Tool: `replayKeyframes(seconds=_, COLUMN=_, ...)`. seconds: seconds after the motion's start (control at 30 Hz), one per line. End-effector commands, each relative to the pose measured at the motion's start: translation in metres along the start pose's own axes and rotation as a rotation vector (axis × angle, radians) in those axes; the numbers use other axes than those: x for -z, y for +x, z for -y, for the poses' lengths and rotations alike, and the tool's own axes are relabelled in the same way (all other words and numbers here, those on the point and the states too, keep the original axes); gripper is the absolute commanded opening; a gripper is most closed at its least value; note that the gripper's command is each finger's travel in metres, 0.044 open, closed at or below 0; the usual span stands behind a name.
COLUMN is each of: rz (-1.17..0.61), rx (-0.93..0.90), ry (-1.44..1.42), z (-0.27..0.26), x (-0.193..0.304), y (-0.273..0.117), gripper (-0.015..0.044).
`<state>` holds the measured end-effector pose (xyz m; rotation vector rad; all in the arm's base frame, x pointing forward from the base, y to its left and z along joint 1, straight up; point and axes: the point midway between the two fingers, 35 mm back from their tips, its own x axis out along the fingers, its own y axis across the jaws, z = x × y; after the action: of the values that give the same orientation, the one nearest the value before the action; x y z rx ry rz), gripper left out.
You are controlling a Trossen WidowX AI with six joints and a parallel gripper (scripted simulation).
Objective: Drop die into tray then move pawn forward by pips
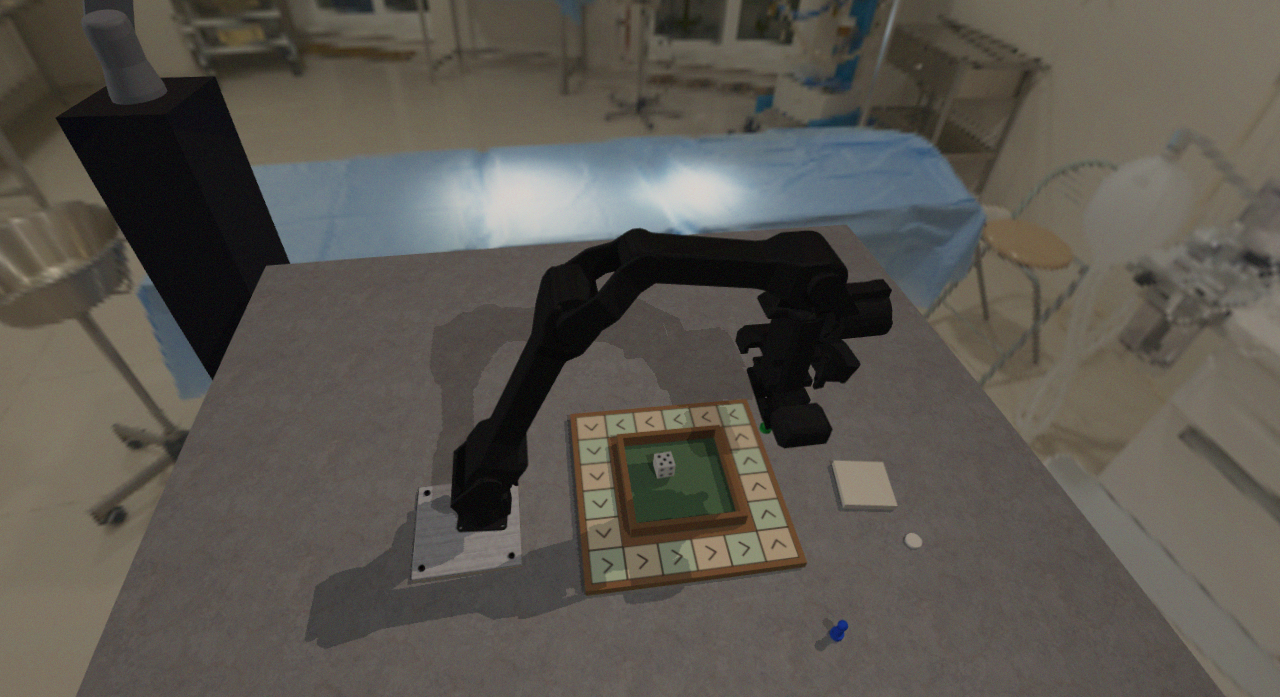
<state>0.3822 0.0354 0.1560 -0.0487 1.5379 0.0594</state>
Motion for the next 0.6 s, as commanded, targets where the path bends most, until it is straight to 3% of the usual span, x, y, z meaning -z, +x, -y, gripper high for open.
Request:
replayKeyframes(seconds=0.0, rz=-0.005, rx=-0.001, ry=0.003, z=-0.026, x=0.007, y=0.012, gripper=0.0)
replayKeyframes(seconds=0.57, rz=-0.007, rx=-0.008, ry=0.003, z=-0.111, x=0.045, y=0.05, gripper=0.0)
